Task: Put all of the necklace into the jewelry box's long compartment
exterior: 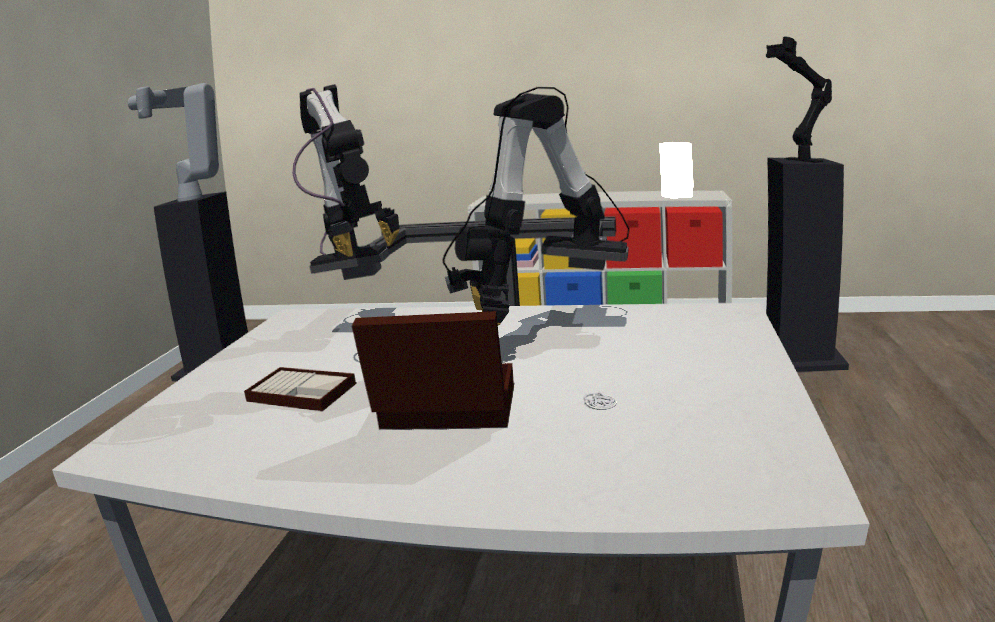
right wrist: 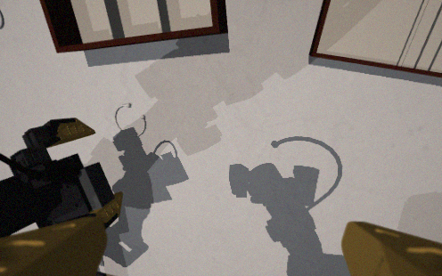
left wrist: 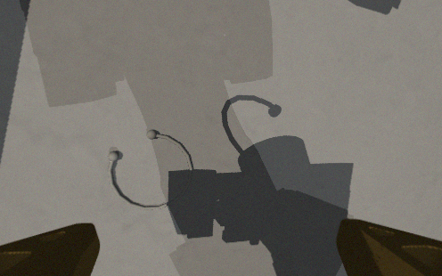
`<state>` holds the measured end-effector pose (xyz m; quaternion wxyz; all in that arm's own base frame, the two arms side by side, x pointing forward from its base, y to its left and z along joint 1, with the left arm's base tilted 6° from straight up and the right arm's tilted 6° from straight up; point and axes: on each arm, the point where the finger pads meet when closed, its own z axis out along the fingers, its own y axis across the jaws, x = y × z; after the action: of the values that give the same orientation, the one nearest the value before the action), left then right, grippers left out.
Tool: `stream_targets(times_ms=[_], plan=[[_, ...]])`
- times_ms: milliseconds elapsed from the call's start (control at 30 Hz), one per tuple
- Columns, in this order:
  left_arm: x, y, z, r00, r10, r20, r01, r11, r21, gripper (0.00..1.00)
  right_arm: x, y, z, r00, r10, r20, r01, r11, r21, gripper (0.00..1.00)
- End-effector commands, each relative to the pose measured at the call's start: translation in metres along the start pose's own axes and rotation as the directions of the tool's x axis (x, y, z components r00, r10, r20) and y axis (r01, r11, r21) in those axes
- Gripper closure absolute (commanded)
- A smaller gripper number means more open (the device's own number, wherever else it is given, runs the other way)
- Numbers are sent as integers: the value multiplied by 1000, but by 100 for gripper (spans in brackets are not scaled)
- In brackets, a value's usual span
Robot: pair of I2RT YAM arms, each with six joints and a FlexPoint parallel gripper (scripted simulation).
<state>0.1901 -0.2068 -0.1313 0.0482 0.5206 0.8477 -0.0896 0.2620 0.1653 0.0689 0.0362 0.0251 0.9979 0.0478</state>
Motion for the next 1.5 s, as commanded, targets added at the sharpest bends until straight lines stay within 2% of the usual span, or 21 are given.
stream_targets(times_ms=[0,133,367,600,667,767,867,1033,1100,1167,1233,1300,1400,1467], plan=[[-10,25,-19,995,-68,80,74,995,-74,0,-34,52,15,973,-212,87,226,954,-198,0],[-5,33,-23,991,-102,91,110,990,-92,0,-42,67,18,950,-283,130,307,919,-245,0],[20,76,-42,951,-272,145,294,941,-165,0,-68,120,32,796,-507,331,603,716,-352,0],[46,120,-62,873,-435,218,479,847,-229,0,-83,161,38,579,-612,539,814,472,-338,0],[46,120,-62,873,-435,218,479,847,-229,0,-83,161,38,579,-612,539,814,472,-338,0],[59,150,-76,808,-520,277,584,768,-261,0,-89,182,38,415,-626,660,909,311,-278,0],[72,176,-89,738,-589,331,673,684,-282,0,-92,196,40,286,-613,736,958,192,-213,0],[101,215,-104,597,-695,400,802,518,-297,0,-94,214,42,75,-553,830,997,20,-77,0],[113,229,-106,540,-730,419,841,451,-299,0,-93,219,45,14,-529,849,999,-30,-35,0],[123,244,-112,485,-751,448,873,386,-298,0,-92,223,49,-26,-512,859,998,-62,-7,0],[123,244,-112,485,-751,448,873,386,-298,0,-92,223,49,-26,-512,859,998,-62,-7,0],[132,251,-115,454,-770,449,888,349,-300,0,-93,223,52,-35,-508,861,998,-70,0,0],[138,258,-116,487,-764,423,868,372,-329,0,-91,220,64,4,-533,846,998,-52,-38,0],[140,262,-114,531,-751,391,841,411,-353,0,-91,220,64,5,-534,846,998,-52,-39,0]])
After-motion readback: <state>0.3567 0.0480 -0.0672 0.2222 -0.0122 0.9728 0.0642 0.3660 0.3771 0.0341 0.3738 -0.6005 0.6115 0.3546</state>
